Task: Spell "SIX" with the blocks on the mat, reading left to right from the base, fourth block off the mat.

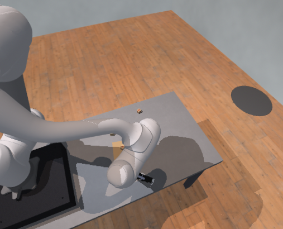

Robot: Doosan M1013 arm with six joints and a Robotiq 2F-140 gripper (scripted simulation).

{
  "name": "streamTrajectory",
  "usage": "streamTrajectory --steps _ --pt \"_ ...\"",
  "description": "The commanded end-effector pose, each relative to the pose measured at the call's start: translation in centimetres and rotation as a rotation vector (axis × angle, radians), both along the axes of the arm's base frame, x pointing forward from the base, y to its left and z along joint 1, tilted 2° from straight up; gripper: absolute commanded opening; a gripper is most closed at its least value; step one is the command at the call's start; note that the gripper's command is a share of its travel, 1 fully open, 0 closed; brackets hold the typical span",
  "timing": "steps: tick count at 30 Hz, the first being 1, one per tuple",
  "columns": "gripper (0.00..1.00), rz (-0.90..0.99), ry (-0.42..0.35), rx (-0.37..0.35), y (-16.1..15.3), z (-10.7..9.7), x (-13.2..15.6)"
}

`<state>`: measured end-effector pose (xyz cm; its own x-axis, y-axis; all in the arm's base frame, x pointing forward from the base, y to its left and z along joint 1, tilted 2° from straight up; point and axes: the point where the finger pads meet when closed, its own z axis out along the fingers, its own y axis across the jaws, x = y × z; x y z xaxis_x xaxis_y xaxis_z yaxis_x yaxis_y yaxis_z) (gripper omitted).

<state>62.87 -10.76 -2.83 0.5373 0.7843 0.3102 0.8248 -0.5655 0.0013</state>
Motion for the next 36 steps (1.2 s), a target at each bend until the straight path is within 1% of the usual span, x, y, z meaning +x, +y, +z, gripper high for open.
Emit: streamTrajectory --steps 1,9,10,12,14,18,20,21,22,27,35,36 --pt "1.00 -0.002 -0.003 -0.003 -0.3 -0.3 0.0" --pt "1.00 -0.002 -0.003 -0.003 -0.3 -0.3 0.0" --pt "1.00 0.001 0.000 0.000 0.0 0.0 0.0" --pt "1.00 0.013 0.001 -0.002 0.4 0.1 0.3" --pt "1.00 0.054 0.003 -0.007 1.7 0.2 1.2" --pt "1.00 0.218 0.015 -0.034 7.2 0.7 4.4" --pt "1.00 0.218 0.015 -0.034 7.2 0.7 4.4" --pt "1.00 0.284 0.020 -0.047 9.6 0.9 5.6" --pt "1.00 0.329 0.023 -0.057 11.3 1.1 6.3" --pt "1.00 0.506 0.035 -0.100 18.2 1.7 8.9" --pt "1.00 0.773 0.048 -0.186 30.0 2.9 11.4" --pt "1.00 0.773 0.048 -0.186 30.0 2.9 11.4"
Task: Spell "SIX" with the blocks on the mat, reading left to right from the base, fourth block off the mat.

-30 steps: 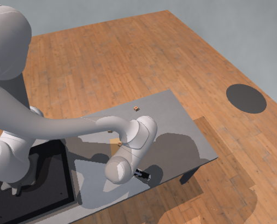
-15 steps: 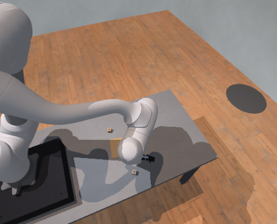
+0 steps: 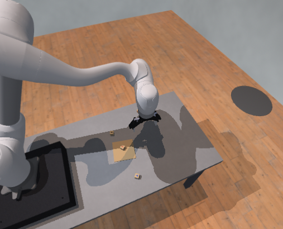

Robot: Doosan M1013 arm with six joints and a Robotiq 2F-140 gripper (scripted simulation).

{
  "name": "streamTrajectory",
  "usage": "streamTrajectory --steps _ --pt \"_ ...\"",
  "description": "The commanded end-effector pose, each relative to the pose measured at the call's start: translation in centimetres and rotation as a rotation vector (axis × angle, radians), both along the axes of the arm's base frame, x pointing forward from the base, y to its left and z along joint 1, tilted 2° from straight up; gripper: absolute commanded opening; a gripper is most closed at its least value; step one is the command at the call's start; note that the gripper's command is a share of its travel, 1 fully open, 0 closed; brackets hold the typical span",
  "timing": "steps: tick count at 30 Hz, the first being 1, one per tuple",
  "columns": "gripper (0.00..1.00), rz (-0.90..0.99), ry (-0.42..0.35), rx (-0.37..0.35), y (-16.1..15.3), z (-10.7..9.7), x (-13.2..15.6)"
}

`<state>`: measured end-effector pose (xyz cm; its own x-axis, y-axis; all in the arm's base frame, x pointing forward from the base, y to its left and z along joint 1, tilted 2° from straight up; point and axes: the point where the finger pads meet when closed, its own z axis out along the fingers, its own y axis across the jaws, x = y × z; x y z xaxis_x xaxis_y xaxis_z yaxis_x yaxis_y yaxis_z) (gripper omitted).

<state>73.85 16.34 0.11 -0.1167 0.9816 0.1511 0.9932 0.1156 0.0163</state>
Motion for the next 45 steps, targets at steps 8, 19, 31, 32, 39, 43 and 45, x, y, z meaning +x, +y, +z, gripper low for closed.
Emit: streamTrajectory --steps 8,19,31,32,39,43,45 --pt "1.00 0.303 0.004 -0.123 15.1 1.4 1.0" --pt "1.00 0.421 -0.012 -0.176 21.6 2.2 0.5" --pt "1.00 0.448 -0.013 -0.176 18.8 2.1 -0.2" --pt "1.00 0.477 -0.015 -0.175 16.0 2.0 -1.2" --pt "1.00 0.571 -0.021 -0.173 7.3 1.6 -5.2" --pt "1.00 0.633 -0.025 -0.172 2.0 1.2 -8.6" --pt "1.00 0.663 -0.027 -0.171 -0.4 0.9 -10.6"
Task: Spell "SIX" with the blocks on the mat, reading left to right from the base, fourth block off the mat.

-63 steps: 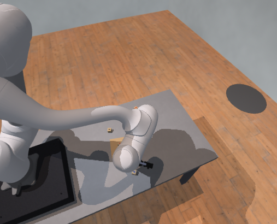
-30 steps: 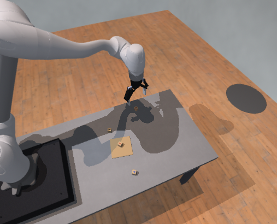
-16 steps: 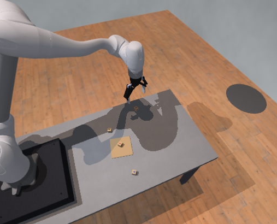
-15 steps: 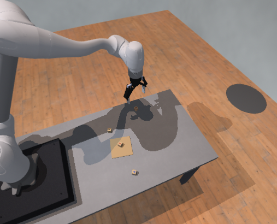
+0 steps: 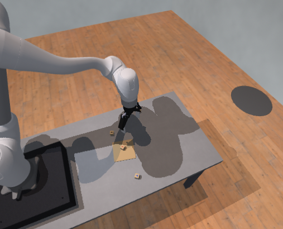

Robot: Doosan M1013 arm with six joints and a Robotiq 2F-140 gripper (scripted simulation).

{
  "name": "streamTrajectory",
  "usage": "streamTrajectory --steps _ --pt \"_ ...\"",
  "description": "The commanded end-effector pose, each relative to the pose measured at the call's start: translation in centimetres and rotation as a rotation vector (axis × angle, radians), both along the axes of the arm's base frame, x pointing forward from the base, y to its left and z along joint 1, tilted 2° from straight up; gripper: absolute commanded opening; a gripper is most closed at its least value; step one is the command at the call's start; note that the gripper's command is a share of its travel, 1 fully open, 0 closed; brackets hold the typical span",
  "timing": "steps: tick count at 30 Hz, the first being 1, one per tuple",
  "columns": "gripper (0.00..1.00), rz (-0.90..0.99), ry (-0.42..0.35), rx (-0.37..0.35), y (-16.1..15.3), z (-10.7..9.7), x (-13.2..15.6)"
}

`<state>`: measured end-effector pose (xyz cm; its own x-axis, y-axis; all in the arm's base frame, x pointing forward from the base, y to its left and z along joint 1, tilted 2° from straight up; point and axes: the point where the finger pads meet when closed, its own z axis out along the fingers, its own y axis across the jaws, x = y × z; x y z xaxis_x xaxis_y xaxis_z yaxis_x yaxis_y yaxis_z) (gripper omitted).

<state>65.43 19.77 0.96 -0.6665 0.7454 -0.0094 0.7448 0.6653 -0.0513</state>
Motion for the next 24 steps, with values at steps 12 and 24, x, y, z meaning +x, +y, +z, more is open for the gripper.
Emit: streamTrajectory --steps 12,24 --pt "0.37 0.133 -0.011 0.014 -9.7 -0.6 -7.8" --pt "0.37 0.133 -0.011 0.014 -9.7 -0.6 -7.8"
